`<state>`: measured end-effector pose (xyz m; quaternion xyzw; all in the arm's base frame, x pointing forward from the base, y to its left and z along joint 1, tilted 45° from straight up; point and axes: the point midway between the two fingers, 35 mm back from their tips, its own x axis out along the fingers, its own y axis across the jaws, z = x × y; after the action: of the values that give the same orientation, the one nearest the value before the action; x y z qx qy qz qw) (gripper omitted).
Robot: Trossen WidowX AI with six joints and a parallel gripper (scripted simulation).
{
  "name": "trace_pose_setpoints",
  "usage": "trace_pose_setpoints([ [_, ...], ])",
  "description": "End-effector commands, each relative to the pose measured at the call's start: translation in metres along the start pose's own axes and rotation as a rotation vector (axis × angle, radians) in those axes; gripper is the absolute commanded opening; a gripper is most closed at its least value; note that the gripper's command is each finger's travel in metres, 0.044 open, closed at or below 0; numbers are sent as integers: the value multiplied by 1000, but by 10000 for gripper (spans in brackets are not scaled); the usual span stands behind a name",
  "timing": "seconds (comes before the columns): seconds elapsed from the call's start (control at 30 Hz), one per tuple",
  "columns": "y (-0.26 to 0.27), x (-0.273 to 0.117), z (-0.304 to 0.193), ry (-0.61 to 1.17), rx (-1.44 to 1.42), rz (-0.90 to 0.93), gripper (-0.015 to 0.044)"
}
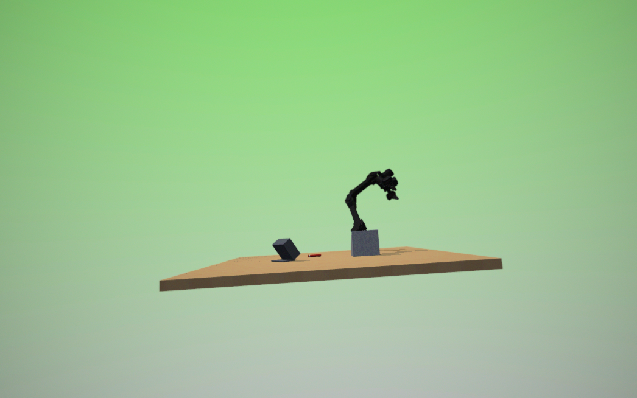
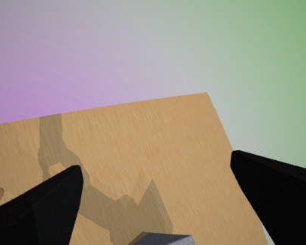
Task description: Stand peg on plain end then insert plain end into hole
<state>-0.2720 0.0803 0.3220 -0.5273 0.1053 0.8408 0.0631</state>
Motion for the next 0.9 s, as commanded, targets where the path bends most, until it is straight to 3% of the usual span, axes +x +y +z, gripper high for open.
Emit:
trace_pose_setpoints([
  [0.0, -1, 0, 0, 0, 2, -1, 426],
  [0.4, -89, 3, -17, 19, 257, -167, 440],
  [0.87, -183, 2, -83, 104, 624, -379, 440],
])
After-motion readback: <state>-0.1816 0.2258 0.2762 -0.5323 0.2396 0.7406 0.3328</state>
